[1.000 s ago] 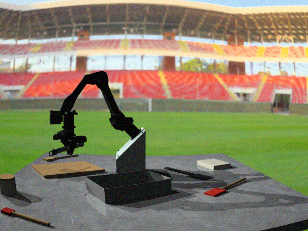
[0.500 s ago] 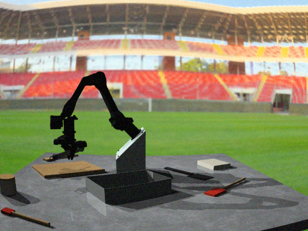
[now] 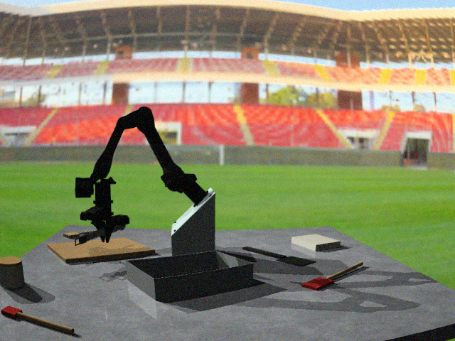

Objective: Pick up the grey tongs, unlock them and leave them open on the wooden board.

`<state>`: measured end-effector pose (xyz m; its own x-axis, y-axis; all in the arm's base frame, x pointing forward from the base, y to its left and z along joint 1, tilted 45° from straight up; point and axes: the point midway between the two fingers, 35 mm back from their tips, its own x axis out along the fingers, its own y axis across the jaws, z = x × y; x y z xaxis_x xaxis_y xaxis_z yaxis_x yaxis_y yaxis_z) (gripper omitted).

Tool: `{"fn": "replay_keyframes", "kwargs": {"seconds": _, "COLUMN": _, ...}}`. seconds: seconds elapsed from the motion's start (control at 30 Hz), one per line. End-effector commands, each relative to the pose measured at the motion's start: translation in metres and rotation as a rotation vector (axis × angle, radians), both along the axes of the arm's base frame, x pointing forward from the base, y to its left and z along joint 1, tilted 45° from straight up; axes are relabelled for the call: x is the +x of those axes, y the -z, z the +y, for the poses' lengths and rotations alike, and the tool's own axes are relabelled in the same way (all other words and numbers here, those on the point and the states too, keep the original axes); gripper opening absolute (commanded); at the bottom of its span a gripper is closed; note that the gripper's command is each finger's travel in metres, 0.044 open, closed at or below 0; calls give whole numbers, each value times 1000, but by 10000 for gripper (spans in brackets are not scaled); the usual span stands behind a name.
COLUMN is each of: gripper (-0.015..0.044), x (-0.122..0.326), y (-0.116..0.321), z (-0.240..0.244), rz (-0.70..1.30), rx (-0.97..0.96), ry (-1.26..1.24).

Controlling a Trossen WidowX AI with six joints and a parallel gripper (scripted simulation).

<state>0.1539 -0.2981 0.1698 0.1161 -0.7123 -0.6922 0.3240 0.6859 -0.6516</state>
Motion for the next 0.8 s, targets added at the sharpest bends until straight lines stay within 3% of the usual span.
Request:
{"fn": "replay_keyframes", "kwargs": {"seconds": 0.0, "gripper": -150, "x": 0, "y": 5, "z": -3, "rz": 1, "rx": 0, "ry": -8}}
{"fn": "replay_keyframes", "kwargs": {"seconds": 0.17, "gripper": -150, "x": 0, "y": 5, "z": -3, "rz": 1, "rx": 0, "ry": -8}}
{"fn": "replay_keyframes", "kwargs": {"seconds": 0.77, "gripper": 323, "x": 0, "y": 4, "z": -2, "rz": 1, "rx": 1, "ry": -1}}
